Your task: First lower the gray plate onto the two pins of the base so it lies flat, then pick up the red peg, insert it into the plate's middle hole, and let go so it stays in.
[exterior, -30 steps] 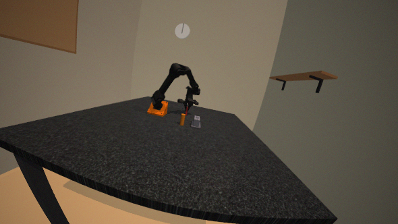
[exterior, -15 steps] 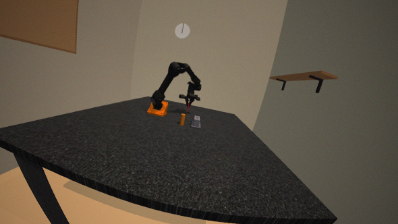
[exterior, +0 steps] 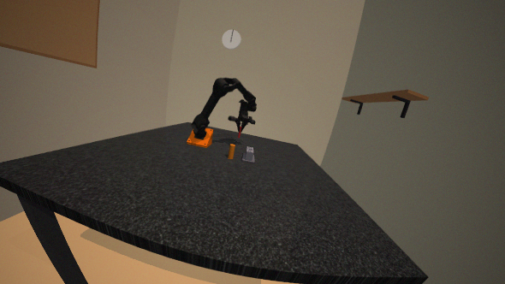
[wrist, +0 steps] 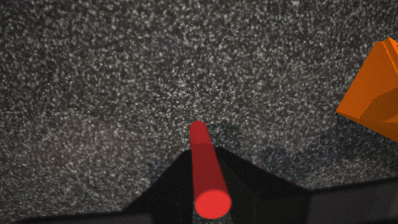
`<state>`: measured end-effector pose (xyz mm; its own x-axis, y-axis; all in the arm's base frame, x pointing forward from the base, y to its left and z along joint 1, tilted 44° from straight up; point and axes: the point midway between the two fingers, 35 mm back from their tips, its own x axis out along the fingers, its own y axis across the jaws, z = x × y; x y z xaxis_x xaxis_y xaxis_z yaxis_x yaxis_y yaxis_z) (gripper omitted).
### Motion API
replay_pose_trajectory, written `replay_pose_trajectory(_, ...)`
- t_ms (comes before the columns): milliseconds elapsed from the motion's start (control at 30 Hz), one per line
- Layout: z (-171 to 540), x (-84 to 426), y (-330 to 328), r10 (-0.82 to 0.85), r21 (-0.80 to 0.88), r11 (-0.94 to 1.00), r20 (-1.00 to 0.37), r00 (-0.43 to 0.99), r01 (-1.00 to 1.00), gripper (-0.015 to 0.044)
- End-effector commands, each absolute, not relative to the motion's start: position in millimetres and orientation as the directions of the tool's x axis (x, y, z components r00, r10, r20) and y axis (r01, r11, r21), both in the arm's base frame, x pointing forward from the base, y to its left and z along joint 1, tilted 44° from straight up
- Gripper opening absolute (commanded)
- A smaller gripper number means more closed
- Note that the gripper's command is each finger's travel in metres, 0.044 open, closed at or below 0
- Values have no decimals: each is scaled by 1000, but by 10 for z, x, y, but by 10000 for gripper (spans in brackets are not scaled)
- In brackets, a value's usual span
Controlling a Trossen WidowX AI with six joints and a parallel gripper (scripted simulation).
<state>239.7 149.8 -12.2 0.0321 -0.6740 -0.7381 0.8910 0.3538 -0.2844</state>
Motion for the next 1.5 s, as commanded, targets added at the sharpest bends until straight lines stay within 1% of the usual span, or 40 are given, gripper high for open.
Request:
replay_pose_trajectory(0, -67, 2468, 1455, -669, -277, 355, -742, 36, 893, 0)
replay_pose_trajectory(867, 369, 2932, 1071, -655, -262, 363, -754, 46, 894, 0)
replay_pose_trajectory(1467, 697, 3164, 732, -660, -269, 365, -750, 44, 891, 0)
